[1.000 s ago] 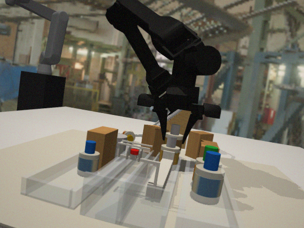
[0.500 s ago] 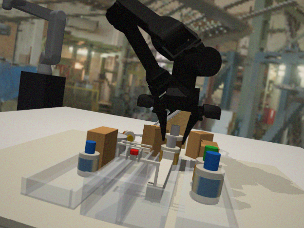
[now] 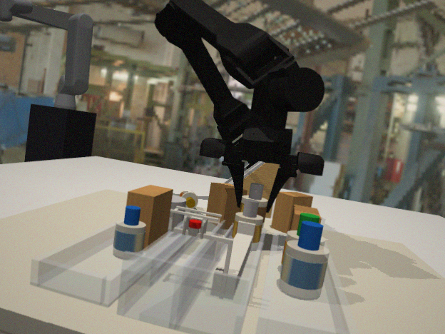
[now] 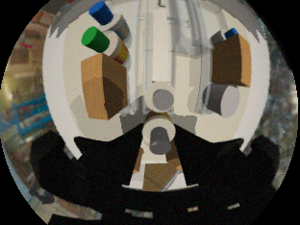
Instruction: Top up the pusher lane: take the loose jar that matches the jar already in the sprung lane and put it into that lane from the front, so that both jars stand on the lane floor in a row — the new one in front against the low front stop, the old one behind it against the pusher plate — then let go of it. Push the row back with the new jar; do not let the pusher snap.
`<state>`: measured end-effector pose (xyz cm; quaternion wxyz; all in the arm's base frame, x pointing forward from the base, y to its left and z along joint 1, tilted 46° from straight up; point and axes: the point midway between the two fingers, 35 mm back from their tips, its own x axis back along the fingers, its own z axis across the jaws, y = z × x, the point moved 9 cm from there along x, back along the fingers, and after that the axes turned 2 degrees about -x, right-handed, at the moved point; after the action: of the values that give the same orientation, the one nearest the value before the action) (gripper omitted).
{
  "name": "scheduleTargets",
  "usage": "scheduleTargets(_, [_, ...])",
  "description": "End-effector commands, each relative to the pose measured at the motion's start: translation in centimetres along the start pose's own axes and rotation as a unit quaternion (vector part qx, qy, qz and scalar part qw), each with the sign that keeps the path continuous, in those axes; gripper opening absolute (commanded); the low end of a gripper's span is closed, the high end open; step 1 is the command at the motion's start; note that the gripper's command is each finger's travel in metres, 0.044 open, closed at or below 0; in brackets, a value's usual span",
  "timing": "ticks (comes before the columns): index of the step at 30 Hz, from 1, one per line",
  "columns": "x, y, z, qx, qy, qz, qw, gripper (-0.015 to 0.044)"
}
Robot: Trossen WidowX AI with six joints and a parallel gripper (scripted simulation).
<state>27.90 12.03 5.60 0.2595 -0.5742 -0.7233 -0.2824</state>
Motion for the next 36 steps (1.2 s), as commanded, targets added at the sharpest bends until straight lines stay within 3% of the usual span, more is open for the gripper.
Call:
scheduleTargets(1, [0.2, 0.8, 0.0, -0.006, 0.000, -0.009, 1.000, 0.0000])
scheduleTargets(36, [0.3, 2.2, -0.1, -0.006, 0.000, -0.010, 1.000, 0.0000])
